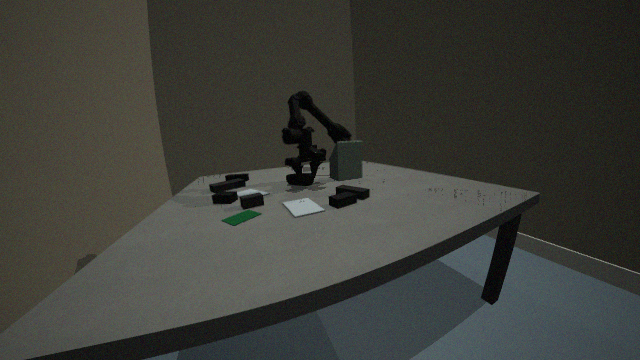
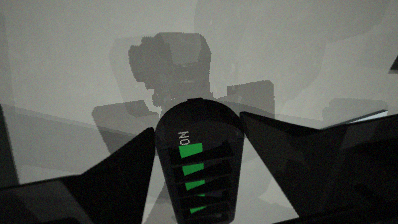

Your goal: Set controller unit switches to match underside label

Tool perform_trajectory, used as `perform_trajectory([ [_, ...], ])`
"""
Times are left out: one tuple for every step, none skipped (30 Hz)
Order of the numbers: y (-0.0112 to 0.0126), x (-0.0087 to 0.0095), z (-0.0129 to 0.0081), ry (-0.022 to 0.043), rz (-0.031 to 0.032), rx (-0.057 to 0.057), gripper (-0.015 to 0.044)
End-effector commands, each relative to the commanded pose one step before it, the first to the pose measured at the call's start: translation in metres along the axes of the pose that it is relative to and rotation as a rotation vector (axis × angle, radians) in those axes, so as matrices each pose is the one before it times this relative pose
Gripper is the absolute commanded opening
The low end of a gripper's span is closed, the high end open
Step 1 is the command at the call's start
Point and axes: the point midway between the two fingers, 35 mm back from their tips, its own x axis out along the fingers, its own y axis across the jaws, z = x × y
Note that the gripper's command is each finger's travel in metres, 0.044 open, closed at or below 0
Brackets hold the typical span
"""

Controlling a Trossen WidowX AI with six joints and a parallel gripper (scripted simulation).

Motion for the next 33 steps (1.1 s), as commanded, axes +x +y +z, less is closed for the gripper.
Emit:
perform_trajectory([
  [0.00129, 0.00506, -0.00065, 0.00969, 0.00528, -0.002, 0.0338],
  [0.00001, 0.00074, 0.0002, 0.00002, 0.00001, 0.0, 0.0338],
  [0.00001, 0.00072, 0.00019, 0.00002, 0.00001, 0.0, 0.0338],
  [0.00001, 0.00071, 0.00018, 0.00002, 0.00001, 0.0, 0.0338],
  [0.00001, 0.00071, 0.00018, 0.00002, 0.00001, 0.0, 0.0338],
  [0.00001, 0.00071, 0.00018, 0.00002, 0.00001, 0.0, 0.0338],
  [0.0, 0.00019, 0.00005, 0.00001, 0.0, 0.0, 0.0338],
  [0.0, 0.00037, 0.00009, 0.00001, 0.00001, 0.0, 0.0338],
  [0.0, 0.00053, 0.00013, 0.00002, 0.00001, 0.0, 0.0338],
  [-0.00001, 0.00016, 0.00001, -0.00006, -0.00002, 0.0, 0.0338],
  [-0.00004, -0.00012, 0.00004, -0.00037, -0.00017, 0.0001, 0.0338],
  [-0.00008, -0.00025, 0.00008, -0.00077, -0.00035, 0.0001, 0.0338],
  [-0.00011, -0.00032, 0.00011, -0.001, -0.00045, 0.0002, 0.0338],
  [-0.00014, -0.00042, 0.00014, -0.0013, -0.00059, 0.0002, 0.0338],
  [-0.00018, -0.00055, 0.00018, -0.00171, -0.00077, 0.0003, 0.0338],
  [-0.00016, -0.00049, 0.00016, -0.00151, -0.00068, 0.0003, 0.0338],
  [-0.00013, -0.00039, 0.00013, -0.00122, -0.00055, 0.0002, 0.0338],
  [0.00023, 0.00113, 0.00039, -0.0008, 0.00159, -0.0009, 0.0364],
  [0.0, 0.0, 0.0, 0.0, 0.0, 0.0, 0.039],
  [0.0, 0.0, 0.0, 0.0, 0.0, 0.0, 0.0417],
  [0.0, 0.0, 0.0, 0.0, 0.0, 0.0, 0.044],
  [0.0, 0.0, 0.0, 0.0, 0.0, 0.0, 0.044],
  [0.0, 0.0, 0.0, 0.0, 0.0, 0.0, 0.044],
  [0.0, 0.0, 0.0, 0.0, 0.0, 0.0, 0.044],
  [0.0, 0.0, 0.0, 0.0, 0.0, 0.0, 0.044],
  [0.0, 0.0, 0.0, 0.0, 0.0, 0.0, 0.044],
  [0.0, 0.0, 0.0, 0.0, 0.0, 0.0, 0.044],
  [0.0, 0.0, 0.0, 0.0, 0.0, 0.0, 0.044],
  [0.0, 0.0, 0.0, 0.0, 0.0, 0.0, 0.044],
  [-0.0003, -0.00134, -0.00189, -0.00002, -0.00004, 0.0, 0.044],
  [-0.00079, -0.00403, -0.0057, -0.00004, -0.00011, 0.0, 0.044],
  [-0.00091, -0.00669, -0.00962, 0.00003, -0.00012, 0.0, 0.044],
  [-0.00042, -0.00848, -0.01247, 0.00021, -0.00003, 0.0, 0.044],
])
